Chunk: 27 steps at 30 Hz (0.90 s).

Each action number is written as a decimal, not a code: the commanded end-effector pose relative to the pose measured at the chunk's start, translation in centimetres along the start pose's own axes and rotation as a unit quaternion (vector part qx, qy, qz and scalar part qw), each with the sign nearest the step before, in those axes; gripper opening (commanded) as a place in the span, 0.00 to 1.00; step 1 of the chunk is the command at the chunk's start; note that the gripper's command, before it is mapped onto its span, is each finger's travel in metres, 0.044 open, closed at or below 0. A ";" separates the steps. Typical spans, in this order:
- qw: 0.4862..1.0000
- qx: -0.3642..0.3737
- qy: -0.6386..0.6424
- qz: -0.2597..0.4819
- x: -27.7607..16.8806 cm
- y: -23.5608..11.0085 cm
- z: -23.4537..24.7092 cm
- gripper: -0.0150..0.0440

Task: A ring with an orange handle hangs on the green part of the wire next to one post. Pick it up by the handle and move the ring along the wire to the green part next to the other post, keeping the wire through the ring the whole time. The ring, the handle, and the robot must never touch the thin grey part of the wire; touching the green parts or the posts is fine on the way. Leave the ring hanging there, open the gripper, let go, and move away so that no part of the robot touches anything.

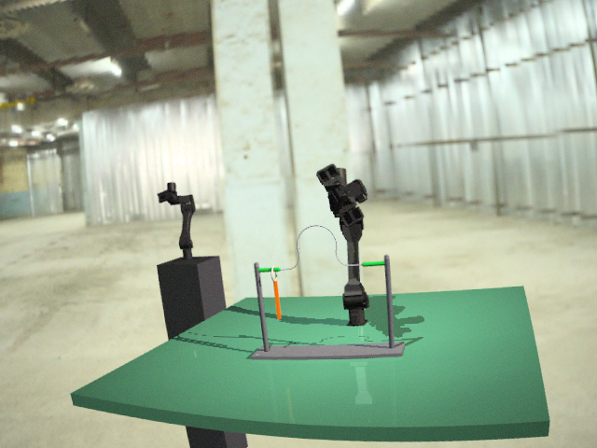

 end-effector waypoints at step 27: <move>0.945 -0.073 -0.191 0.254 -19.5 -7.6 -7.5 0.53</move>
Point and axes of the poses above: the point midway between the two fingers, 35 mm back from their tips, its own y axis out along the fingers, its own z axis across the jaws, x = y × z, the point moved 3 cm from there along -y, back along the fingers, and after that the axes turned 6 degrees about y, right-handed, at the moved point
